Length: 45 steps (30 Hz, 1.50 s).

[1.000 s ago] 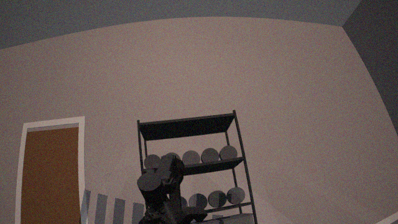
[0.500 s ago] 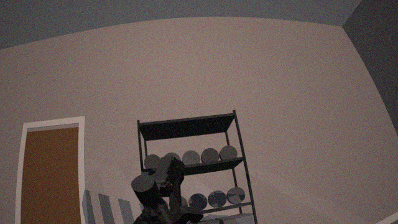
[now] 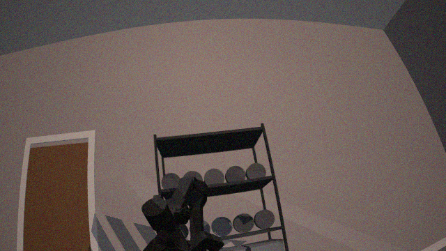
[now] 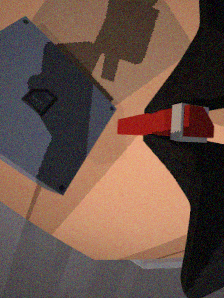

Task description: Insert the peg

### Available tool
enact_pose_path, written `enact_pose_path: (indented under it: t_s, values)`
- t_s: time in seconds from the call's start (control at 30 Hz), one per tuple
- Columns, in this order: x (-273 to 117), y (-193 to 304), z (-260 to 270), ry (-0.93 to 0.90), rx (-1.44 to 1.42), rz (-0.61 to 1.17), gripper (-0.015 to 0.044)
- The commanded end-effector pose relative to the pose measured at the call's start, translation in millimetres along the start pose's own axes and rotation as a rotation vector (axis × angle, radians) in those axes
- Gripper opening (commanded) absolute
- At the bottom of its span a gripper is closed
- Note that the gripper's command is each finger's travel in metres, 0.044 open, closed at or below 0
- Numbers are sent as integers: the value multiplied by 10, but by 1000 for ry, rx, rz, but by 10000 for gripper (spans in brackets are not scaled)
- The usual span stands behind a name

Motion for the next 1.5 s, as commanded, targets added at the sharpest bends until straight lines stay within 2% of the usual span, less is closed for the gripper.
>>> enact_pose_path:
  t_s: [0.0,1.47]
  values:
    - [-27,-11,-30,-16,-46,-15,0]
    - [-230,-140,-307,-90,-470,-186,0]
Point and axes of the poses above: the point midway between the two fingers, 35 mm back from their tips, its own x axis out along the fingers, its own z axis across the jaws, y = z × x, the point moved 2 cm from there along -x, back along the fingers, and after that the axes turned 6 degrees about x, right-handed, at the moved point
